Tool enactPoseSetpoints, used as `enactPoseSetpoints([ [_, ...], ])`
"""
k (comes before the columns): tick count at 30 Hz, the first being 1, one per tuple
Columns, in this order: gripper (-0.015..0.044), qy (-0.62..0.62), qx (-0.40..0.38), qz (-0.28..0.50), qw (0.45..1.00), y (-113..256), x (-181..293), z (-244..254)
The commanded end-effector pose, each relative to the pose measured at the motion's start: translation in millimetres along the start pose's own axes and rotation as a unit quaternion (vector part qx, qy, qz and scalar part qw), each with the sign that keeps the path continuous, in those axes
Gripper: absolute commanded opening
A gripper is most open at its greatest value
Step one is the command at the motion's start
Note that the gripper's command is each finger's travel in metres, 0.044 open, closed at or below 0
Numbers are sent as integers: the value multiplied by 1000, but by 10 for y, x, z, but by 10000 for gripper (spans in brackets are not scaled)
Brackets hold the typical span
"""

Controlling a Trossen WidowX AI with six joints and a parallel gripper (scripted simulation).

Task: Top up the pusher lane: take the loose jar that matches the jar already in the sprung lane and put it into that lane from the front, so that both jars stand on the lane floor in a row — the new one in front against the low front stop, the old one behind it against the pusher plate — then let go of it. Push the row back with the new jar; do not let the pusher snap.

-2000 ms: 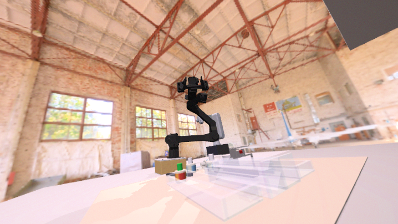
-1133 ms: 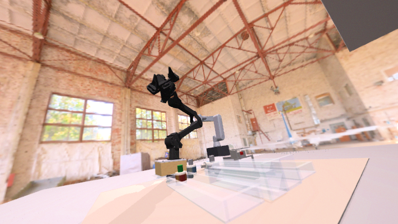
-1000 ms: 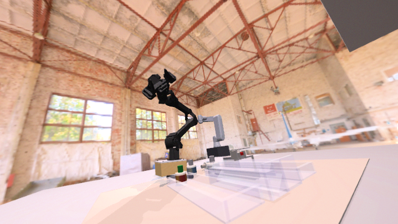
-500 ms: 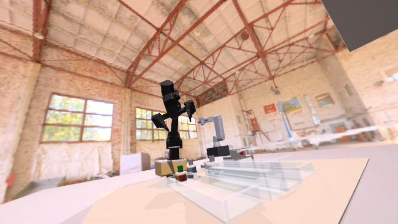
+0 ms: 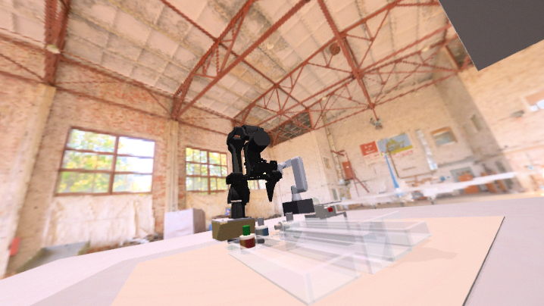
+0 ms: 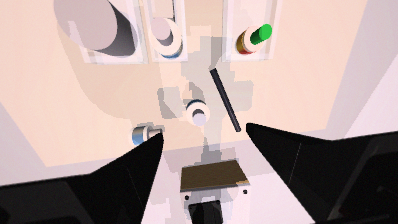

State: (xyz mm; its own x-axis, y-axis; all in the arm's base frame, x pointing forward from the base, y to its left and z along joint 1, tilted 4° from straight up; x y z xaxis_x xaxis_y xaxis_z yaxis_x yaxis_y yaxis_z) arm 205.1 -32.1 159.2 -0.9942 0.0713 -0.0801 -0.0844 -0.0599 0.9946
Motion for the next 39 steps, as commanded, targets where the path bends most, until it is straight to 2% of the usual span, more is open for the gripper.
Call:
enactPoseSetpoints([
  [1, 440, 7, 3, 8, 1000, -96, 7, 8],
  [4, 440, 7, 3, 8, 1000, -355, 22, 16],
  [39, 440, 7, 2, 8, 1000, -842, 43, 26],
])
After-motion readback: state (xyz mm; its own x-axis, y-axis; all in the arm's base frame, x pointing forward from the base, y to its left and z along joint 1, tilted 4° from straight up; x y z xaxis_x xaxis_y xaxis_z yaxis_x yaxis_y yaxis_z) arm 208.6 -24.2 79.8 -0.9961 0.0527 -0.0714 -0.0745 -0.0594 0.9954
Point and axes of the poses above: the point midway between the two fingers, 35 mm back from their tips, its own y axis back along the fingers, its own z axis across the jaws, x = y × z, the point moved 7 cm from there along y, back along the fingers, and after that the axes turned 1 degree about y, right-handed, at the moved point
